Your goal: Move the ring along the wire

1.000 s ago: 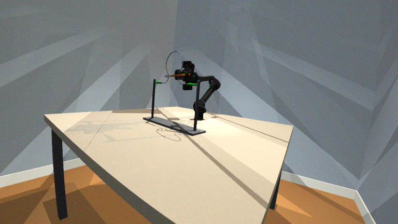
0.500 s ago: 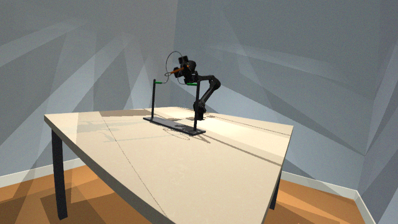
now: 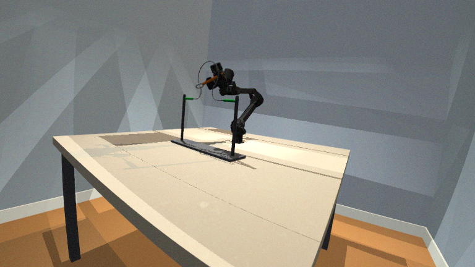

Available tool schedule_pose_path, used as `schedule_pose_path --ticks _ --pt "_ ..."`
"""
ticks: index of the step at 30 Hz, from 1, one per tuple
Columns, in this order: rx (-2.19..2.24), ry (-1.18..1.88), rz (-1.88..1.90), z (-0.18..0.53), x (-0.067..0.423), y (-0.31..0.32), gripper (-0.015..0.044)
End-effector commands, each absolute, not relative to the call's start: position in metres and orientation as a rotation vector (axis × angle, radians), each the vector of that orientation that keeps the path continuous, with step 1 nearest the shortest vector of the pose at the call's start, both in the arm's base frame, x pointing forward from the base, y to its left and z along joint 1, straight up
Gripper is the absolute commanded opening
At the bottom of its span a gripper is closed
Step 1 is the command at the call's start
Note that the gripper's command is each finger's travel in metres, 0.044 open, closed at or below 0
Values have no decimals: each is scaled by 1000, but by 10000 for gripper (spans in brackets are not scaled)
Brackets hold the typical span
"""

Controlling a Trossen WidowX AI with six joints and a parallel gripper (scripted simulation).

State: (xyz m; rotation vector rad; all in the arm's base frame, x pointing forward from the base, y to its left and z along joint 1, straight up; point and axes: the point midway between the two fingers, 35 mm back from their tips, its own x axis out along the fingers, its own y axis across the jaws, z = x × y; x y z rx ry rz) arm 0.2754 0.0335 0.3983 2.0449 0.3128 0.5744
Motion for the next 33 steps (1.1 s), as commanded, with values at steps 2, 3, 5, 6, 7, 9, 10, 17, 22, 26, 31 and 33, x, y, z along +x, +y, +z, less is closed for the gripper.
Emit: schedule_pose_path --ticks 2,3,5,6,7,9,10,17,22,26,31,33 --pt "2035 325 569 402 275 32 -150" --pt "2029 328 566 403 275 31 -150" --pt "2017 334 559 403 275 31 -150" --pt "2009 338 556 403 275 31 -150" --pt "2000 342 551 403 275 31 -150" --pt "1982 350 542 403 275 31 -150" --pt "1972 354 538 403 275 31 -150" --pt "1895 383 502 401 275 32 -150" --pt "1835 403 475 399 275 33 -150" --pt "1786 417 453 397 275 34 -150" --pt "1728 433 428 395 276 34 -150" --pt "1708 438 420 394 276 34 -150"
